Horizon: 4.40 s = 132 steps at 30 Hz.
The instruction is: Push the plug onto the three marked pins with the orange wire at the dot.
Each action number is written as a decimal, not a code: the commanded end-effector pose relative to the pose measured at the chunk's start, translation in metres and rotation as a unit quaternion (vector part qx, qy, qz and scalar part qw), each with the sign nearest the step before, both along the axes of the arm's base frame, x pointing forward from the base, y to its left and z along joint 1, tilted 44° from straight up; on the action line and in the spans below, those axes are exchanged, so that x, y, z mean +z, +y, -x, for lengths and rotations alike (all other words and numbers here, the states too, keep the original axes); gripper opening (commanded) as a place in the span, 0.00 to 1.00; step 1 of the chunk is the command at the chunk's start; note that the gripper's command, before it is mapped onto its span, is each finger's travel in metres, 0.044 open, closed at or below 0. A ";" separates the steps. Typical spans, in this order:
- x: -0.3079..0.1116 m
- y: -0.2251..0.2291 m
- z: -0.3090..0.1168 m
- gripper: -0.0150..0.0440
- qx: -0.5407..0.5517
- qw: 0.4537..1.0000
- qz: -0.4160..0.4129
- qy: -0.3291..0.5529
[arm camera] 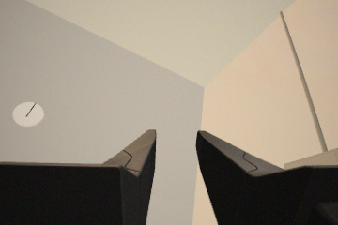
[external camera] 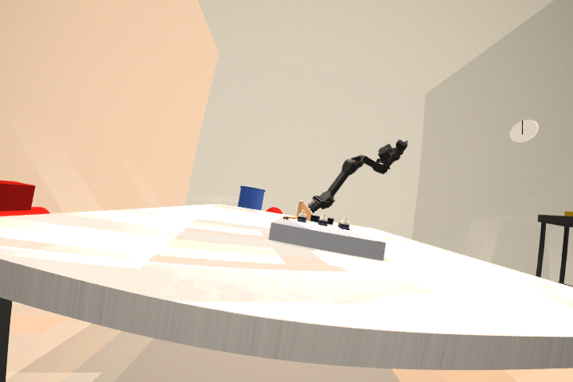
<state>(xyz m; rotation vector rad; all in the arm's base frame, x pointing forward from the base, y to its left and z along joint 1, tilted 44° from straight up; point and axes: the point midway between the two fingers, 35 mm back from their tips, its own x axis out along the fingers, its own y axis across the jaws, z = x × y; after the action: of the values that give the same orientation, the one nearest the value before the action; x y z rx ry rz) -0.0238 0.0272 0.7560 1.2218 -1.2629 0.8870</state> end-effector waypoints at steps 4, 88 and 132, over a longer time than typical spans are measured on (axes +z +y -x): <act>-0.007 0.023 0.008 0.45 -0.049 0.997 0.036 -0.039; -0.428 -0.026 -0.341 0.45 -0.389 0.567 0.510 0.517; -0.717 -0.072 -0.454 0.45 0.148 0.222 0.718 0.643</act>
<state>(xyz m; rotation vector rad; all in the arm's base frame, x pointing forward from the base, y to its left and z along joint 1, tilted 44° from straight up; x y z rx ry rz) 0.4328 -0.0410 0.0639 0.0261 1.1733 0.4089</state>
